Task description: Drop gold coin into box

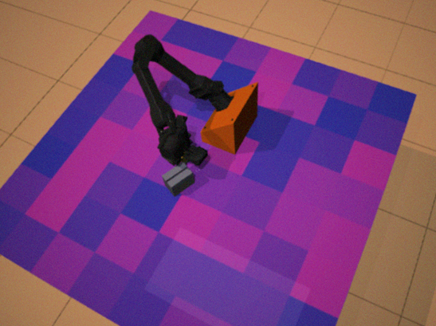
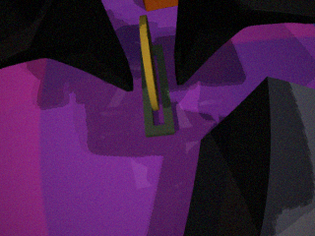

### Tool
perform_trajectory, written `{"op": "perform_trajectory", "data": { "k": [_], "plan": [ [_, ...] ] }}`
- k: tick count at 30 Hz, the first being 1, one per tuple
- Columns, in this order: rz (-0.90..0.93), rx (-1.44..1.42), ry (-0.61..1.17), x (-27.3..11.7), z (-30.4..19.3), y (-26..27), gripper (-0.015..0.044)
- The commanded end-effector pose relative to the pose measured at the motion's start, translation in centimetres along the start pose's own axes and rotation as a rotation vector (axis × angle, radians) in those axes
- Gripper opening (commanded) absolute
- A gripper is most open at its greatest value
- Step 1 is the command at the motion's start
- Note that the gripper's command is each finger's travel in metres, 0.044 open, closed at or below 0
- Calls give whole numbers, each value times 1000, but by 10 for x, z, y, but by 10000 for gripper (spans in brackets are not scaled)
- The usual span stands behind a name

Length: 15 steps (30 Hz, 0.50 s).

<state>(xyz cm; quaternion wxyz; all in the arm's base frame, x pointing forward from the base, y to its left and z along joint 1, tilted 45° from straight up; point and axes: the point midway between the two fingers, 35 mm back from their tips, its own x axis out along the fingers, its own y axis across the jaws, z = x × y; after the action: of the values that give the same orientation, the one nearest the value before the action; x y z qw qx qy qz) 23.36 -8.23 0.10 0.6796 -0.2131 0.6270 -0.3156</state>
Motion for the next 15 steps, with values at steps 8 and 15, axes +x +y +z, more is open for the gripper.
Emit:
{"op": "perform_trajectory", "data": {
  "k": [8,15],
  "plan": [
    [-9,-11,8,3,-3,0,0],
    [-8,-11,8,2,-3,0,0]
  ]
}}
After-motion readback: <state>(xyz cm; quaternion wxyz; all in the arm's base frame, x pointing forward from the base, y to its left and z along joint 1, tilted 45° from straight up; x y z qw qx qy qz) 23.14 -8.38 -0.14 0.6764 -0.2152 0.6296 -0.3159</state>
